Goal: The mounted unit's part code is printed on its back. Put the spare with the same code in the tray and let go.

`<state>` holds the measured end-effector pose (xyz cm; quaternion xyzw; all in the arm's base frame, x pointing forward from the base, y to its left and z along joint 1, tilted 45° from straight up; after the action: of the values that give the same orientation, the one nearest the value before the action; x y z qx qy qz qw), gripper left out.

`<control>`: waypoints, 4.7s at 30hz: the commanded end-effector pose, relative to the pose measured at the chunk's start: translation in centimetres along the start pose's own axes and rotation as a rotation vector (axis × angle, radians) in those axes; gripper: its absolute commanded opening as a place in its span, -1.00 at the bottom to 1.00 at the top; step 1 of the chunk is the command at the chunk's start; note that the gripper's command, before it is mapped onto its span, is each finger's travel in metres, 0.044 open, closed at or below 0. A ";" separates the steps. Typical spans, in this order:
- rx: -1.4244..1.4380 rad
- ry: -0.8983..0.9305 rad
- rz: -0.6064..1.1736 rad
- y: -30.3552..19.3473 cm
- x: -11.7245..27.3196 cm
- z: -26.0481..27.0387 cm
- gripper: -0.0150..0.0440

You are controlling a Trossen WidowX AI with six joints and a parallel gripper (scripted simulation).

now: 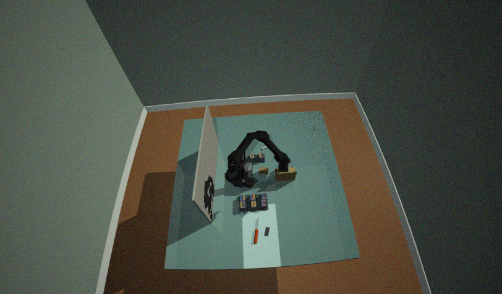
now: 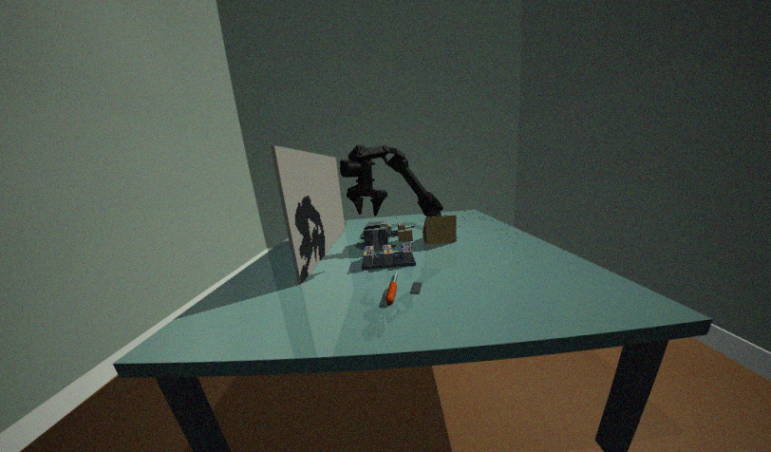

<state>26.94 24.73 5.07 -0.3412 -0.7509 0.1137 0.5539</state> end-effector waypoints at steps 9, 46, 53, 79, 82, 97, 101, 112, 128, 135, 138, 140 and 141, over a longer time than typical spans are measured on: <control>0.747 0.031 0.052 2.0 -3.9 9.6 1.00; 0.746 0.029 0.053 1.5 -10.8 9.0 0.53; 0.746 0.029 0.053 1.5 -12.0 9.0 0.53; 0.745 0.028 0.056 1.0 -16.0 9.1 0.53; 0.745 0.028 0.056 1.0 -16.0 9.1 0.53; 0.740 0.030 0.053 1.1 -15.9 9.1 -0.06; 0.740 0.030 0.053 1.1 -15.9 9.1 -0.34; 0.741 0.030 0.053 1.2 -15.4 9.1 -0.49; 0.747 0.030 0.053 1.6 -7.9 9.1 -0.49; 0.747 0.030 0.053 1.6 -7.9 9.1 -0.49; 0.747 0.030 0.053 1.6 -7.9 9.1 -0.49; 0.754 0.032 0.062 1.5 -7.9 9.2 -0.49; 0.754 0.032 0.061 1.6 -7.5 9.2 -0.49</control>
<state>20.34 22.45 -5.20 -0.1390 -0.6346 0.3956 0.6492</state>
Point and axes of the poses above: the point midway between the two fingers, 35 mm back from their tips, its own x axis back along the fingers, its own z axis across the jaws, y = z × x, the point moved 5 cm from there along x, back along the fingers, and after that the axes turned 12 degrees about x, right-handed, at the moved point
